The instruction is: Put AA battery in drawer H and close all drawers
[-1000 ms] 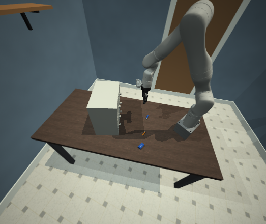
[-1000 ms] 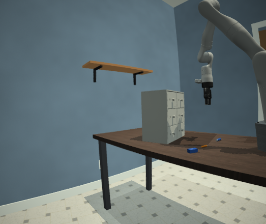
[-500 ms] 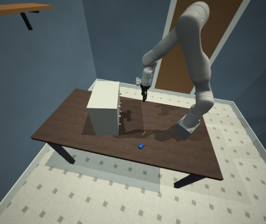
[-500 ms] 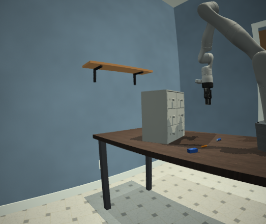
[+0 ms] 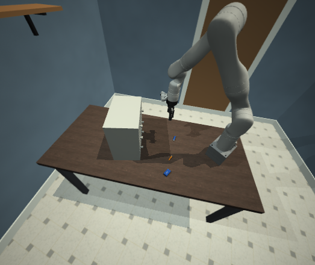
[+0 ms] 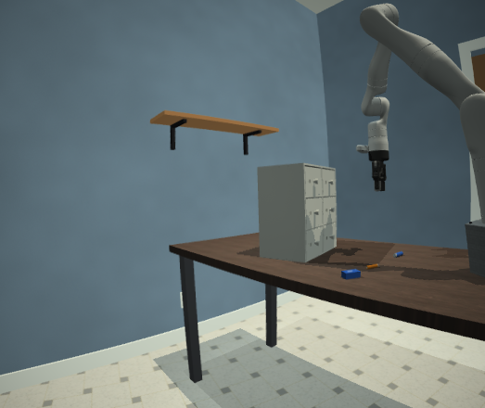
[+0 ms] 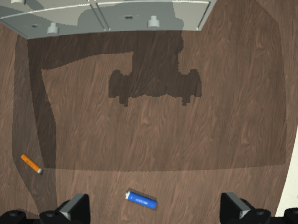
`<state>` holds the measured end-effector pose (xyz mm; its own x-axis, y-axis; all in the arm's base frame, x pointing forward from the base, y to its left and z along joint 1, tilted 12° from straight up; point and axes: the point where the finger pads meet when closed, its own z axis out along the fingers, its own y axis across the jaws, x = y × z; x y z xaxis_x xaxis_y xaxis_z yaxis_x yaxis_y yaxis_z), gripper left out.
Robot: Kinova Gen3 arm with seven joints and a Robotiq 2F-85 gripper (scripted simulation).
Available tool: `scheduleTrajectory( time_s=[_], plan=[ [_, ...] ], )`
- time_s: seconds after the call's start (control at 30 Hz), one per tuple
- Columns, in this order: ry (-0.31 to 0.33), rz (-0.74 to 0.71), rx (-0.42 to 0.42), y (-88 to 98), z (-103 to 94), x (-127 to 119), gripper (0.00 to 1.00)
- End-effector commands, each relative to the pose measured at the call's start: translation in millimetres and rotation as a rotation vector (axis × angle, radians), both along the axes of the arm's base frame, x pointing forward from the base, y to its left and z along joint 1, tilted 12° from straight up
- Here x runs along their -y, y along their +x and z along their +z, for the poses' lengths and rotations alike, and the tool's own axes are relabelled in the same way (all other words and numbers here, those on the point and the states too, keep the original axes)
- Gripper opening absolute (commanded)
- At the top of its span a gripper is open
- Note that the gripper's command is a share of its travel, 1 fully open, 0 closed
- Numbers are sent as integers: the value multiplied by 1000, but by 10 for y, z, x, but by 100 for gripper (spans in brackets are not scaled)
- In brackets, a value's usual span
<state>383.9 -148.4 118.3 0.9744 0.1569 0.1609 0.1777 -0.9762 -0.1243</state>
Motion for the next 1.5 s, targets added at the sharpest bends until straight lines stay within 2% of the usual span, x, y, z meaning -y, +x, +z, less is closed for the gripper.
scheduleTrajectory(
  time_s=[0.0, 0.67, 1.47],
  plan=[
    [0, -2, 4, 2, 3, 4, 100],
    [15, -12, 86, 65, -56, -14, 100],
    [52, -38, 287, 219, -199, -60, 100]
  ],
)
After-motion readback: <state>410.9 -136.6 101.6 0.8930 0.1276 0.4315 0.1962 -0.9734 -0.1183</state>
